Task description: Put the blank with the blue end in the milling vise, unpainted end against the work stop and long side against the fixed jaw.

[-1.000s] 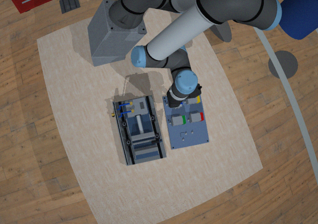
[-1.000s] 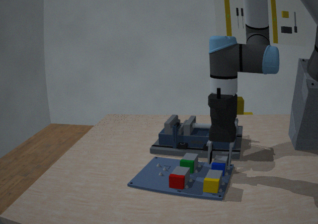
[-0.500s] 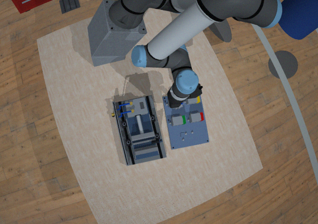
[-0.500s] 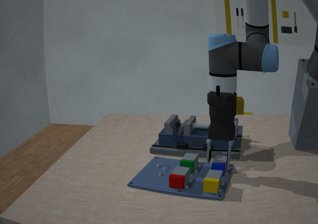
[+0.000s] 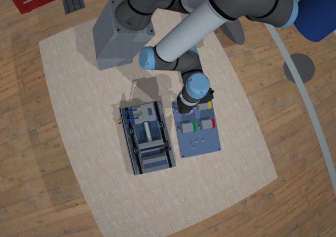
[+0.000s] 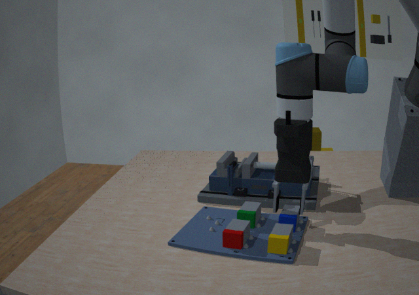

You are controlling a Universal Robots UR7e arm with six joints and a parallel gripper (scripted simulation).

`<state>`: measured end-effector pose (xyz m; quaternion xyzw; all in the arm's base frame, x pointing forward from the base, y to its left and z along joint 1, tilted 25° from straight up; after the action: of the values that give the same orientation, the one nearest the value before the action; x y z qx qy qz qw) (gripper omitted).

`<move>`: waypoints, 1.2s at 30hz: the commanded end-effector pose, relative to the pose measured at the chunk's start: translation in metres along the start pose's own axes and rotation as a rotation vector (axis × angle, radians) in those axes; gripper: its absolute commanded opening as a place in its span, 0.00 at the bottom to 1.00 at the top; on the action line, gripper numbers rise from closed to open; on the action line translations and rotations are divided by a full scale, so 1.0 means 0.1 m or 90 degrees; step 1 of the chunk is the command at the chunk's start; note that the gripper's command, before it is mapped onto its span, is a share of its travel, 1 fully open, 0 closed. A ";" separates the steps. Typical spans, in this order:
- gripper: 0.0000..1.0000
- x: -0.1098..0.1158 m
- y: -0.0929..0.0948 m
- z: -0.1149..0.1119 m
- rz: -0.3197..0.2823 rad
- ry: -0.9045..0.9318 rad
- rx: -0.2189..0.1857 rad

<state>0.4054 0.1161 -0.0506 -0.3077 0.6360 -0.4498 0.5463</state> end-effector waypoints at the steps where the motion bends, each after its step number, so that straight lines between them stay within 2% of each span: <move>1: 1.00 0.00 -0.01 0.00 0.000 0.000 0.000; 36: 1.00 0.00 -0.01 -0.02 0.000 0.000 0.000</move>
<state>0.4026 0.1151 -0.0482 -0.3078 0.6361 -0.4496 0.5464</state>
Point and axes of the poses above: the point where the finger pads meet when closed, its own y axis out along the fingers, its own z axis across the jaws, x = y × z, the point moved 9 cm from there along -y, back along the fingers, and after that the axes turned 5 degrees about -y, right-handed, at the moved point
